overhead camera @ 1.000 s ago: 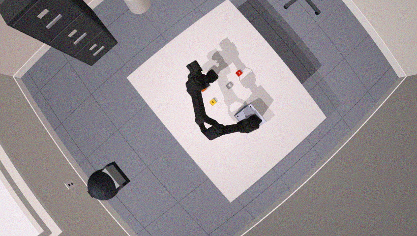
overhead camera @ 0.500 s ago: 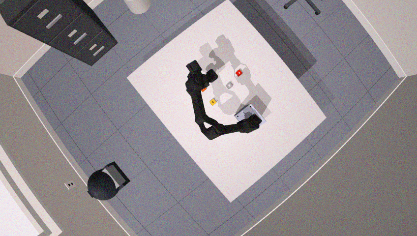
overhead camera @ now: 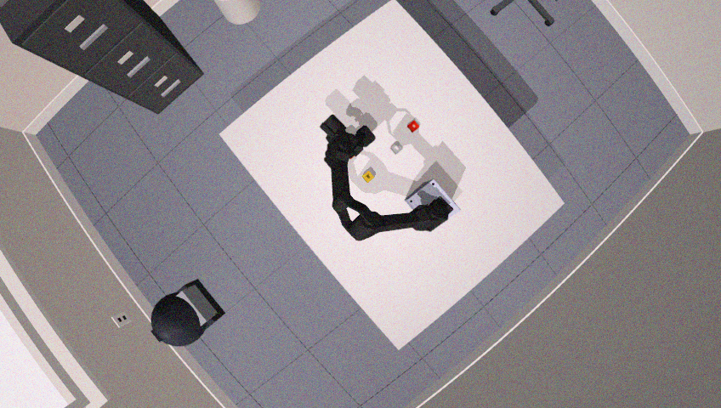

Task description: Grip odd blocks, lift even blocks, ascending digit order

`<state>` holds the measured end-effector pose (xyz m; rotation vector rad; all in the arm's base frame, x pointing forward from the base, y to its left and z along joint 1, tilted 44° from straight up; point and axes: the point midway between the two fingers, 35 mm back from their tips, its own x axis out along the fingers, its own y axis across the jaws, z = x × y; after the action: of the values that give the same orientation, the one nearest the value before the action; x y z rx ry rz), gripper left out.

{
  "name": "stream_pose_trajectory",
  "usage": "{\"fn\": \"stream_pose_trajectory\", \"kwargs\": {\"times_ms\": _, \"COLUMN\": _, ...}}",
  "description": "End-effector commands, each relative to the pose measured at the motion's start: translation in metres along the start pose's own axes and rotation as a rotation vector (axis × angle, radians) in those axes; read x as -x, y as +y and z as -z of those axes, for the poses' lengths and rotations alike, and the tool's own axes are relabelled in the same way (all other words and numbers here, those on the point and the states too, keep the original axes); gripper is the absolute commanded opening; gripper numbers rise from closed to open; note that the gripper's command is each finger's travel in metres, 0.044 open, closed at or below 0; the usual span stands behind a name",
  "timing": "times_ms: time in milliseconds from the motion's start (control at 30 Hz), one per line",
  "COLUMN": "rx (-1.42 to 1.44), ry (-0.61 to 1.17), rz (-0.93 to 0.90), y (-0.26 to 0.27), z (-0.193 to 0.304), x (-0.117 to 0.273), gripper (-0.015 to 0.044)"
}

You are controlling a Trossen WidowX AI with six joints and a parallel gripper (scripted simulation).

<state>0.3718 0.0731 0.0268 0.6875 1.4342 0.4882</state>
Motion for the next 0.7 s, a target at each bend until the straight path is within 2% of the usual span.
{"fn": "stream_pose_trajectory", "kwargs": {"times_ms": 0, "rx": -0.003, "ry": -0.002, "rz": -0.006, "y": 0.001, "z": 0.000, "x": -0.005, "gripper": 0.0400}}
{"fn": "stream_pose_trajectory", "kwargs": {"times_ms": 667, "rx": -0.003, "ry": -0.001, "rz": -0.007, "y": 0.001, "z": 0.000, "x": -0.035, "gripper": 0.0400}}
